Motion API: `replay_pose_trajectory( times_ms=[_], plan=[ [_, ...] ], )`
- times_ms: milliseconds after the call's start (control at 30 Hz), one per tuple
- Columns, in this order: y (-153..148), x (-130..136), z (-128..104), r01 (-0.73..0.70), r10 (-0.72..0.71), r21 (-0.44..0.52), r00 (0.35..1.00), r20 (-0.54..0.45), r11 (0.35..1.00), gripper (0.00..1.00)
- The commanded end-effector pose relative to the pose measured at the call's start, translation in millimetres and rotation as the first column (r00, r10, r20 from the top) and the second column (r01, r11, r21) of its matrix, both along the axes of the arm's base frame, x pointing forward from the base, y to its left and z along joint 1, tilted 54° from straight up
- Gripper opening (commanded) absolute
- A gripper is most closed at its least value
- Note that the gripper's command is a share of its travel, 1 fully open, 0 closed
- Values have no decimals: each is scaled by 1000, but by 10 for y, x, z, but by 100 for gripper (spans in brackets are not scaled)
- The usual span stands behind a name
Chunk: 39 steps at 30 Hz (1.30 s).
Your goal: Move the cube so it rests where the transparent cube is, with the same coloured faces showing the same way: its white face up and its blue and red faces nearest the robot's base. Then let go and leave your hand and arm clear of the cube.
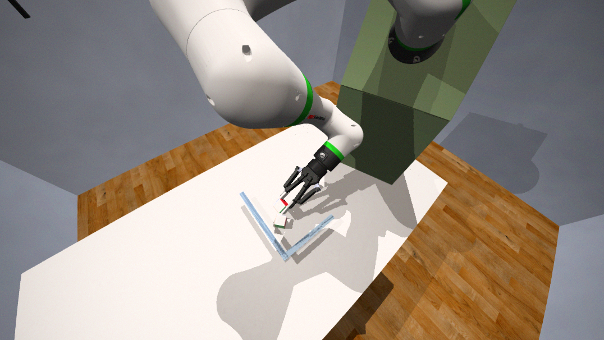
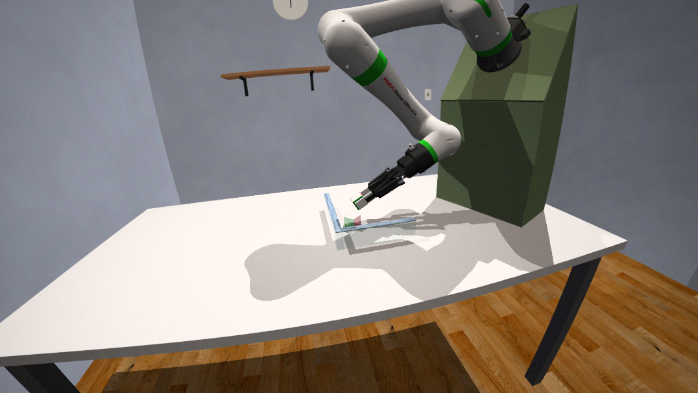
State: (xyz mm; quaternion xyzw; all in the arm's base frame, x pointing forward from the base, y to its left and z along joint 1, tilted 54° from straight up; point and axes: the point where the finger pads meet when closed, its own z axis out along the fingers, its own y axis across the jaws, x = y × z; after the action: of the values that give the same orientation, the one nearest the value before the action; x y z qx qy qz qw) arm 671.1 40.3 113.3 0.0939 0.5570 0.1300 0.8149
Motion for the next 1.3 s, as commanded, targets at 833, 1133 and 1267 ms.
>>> replay_pose_trajectory(
  times_ms=[833, 1133, 1267],
  plan=[
    [1, 5, -3, 1, -1, 0, 1000, 4, 1000, 0],
    [24, 72, -53, 1, -1, 0, 1000, 4, 1000, 0],
    [42, 123, -92, 1, -1, 0, 1000, 4, 1000, 0]
  ],
)
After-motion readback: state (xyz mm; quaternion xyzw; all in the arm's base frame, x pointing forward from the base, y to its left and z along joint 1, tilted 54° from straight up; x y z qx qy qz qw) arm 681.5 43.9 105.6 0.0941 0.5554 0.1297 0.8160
